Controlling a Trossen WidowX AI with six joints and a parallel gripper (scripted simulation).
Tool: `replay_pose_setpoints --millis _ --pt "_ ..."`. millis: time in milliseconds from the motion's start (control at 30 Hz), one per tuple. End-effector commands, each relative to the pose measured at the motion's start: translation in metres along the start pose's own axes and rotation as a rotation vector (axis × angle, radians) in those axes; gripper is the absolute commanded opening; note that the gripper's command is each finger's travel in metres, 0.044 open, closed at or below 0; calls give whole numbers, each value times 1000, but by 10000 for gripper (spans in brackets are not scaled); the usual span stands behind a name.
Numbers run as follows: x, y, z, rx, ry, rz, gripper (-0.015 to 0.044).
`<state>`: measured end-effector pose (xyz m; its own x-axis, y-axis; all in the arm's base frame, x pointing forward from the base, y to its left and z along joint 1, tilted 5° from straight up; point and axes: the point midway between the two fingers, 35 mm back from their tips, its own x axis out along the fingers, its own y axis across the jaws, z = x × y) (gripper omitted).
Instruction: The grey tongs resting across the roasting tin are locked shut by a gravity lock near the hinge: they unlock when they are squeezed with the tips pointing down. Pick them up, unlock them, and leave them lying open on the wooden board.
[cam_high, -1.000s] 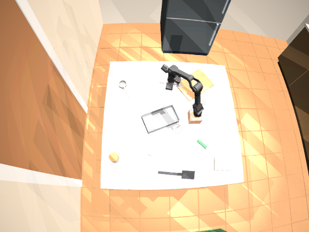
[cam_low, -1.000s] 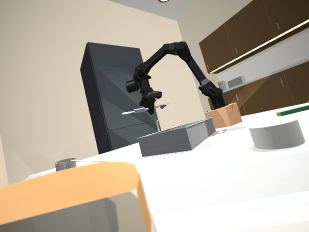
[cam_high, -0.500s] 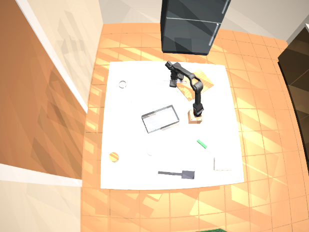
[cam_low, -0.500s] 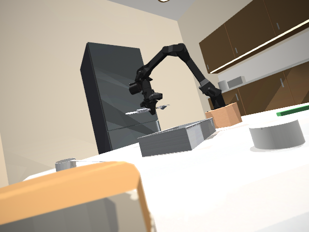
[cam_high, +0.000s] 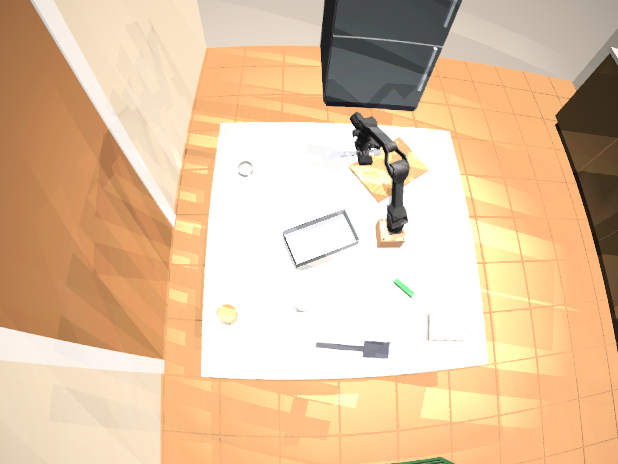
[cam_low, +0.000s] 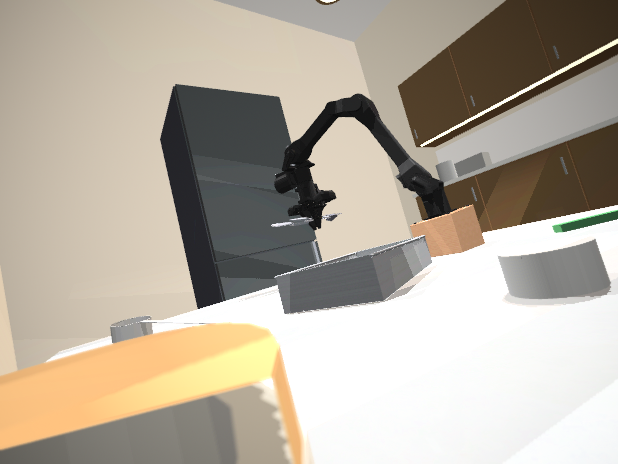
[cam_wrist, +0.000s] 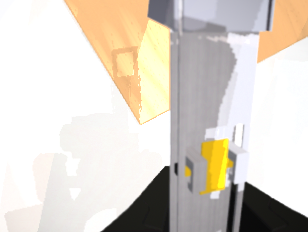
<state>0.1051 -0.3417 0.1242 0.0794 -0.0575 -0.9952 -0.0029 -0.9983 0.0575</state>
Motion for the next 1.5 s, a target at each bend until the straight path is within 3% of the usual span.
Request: replay_pose_setpoints --millis 0,900,1467 --pt "0 10 27 -75 2 -1 -150" --pt "-1 22 194 -487 -8 0 -150" --pt "0 22 198 -511 -56 -1 -150"
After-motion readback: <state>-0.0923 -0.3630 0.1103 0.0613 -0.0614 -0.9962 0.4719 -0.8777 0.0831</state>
